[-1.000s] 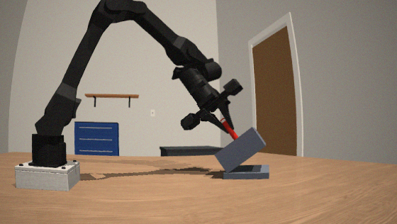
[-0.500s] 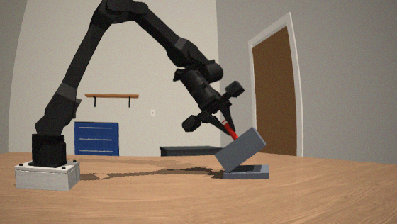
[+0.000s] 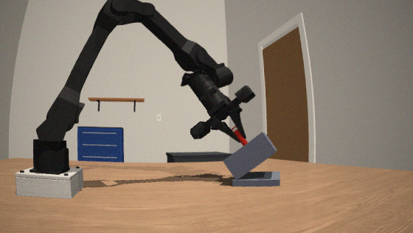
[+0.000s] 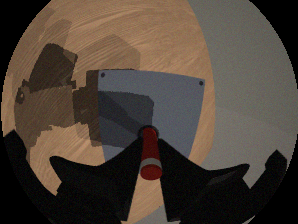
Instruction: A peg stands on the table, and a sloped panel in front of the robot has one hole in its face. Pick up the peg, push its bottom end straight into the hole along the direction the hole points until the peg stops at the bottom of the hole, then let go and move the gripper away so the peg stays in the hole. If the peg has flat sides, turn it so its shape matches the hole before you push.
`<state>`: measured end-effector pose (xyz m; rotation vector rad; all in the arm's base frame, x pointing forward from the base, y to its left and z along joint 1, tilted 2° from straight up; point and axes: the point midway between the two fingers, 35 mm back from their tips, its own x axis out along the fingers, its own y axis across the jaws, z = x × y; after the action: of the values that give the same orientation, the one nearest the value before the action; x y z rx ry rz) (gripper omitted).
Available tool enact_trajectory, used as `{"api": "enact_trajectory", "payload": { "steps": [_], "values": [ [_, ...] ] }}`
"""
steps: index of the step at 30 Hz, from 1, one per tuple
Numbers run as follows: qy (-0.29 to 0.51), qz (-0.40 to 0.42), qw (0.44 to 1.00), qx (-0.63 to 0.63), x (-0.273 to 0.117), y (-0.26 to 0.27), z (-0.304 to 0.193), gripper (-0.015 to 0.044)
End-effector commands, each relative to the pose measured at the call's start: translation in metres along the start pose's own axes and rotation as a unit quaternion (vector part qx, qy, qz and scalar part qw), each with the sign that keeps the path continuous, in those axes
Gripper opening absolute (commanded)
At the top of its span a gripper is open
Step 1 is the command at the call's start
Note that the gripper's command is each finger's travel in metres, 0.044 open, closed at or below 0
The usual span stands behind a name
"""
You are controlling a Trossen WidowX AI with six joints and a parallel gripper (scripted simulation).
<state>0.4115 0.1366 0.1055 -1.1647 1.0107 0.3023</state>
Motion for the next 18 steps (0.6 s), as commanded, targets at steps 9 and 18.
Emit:
{"api": "enact_trajectory", "payload": {
  "steps": [9, 18],
  "values": [
    [0.0, 0.0, 1.0, 0.0, -0.0002, 0.0, 0.0002, 0.0105],
    [0.0, 0.0, 1.0, 0.0, -0.0006, 0.0, 0.0002, 0.0341]
  ]
}}
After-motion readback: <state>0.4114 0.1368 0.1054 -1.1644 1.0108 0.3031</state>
